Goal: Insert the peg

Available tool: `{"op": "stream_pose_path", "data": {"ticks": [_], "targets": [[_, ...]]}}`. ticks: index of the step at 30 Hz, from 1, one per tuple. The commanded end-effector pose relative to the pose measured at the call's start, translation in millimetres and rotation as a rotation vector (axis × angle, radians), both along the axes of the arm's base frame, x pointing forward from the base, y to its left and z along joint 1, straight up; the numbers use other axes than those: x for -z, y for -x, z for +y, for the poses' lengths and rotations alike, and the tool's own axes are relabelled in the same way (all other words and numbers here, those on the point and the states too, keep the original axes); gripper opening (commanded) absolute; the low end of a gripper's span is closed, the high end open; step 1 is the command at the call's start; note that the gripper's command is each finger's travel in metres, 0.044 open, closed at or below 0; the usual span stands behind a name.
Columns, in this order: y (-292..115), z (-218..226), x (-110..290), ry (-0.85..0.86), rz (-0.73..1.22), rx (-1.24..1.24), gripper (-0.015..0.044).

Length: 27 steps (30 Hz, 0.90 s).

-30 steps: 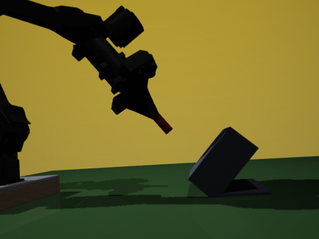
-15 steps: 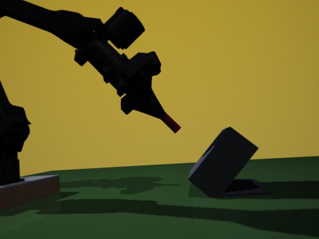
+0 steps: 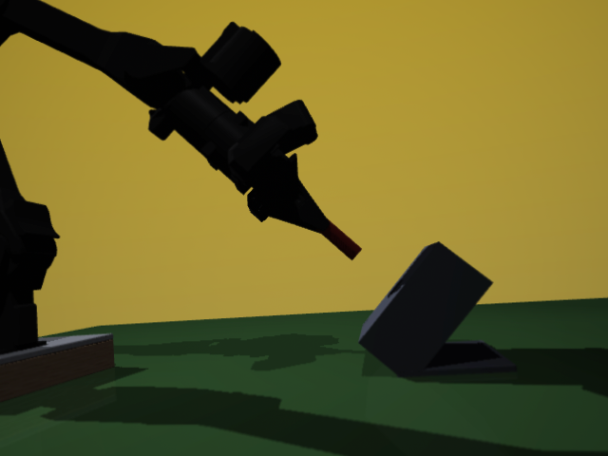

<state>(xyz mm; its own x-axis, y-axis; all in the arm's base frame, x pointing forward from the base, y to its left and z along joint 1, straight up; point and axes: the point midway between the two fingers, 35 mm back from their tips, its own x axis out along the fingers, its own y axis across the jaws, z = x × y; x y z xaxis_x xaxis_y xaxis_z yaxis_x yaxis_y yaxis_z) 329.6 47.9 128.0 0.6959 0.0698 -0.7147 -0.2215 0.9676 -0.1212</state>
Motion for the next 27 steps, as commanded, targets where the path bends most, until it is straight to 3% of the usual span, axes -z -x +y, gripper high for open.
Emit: {"op": "stream_pose_path", "data": {"ticks": [1, 27], "targets": [[-2, -2, 8, -0.030, 0.001, 0.040, 0.0000], [-11, -7, 19, -0.134, -0.041, 0.149, 0.0000]]}}
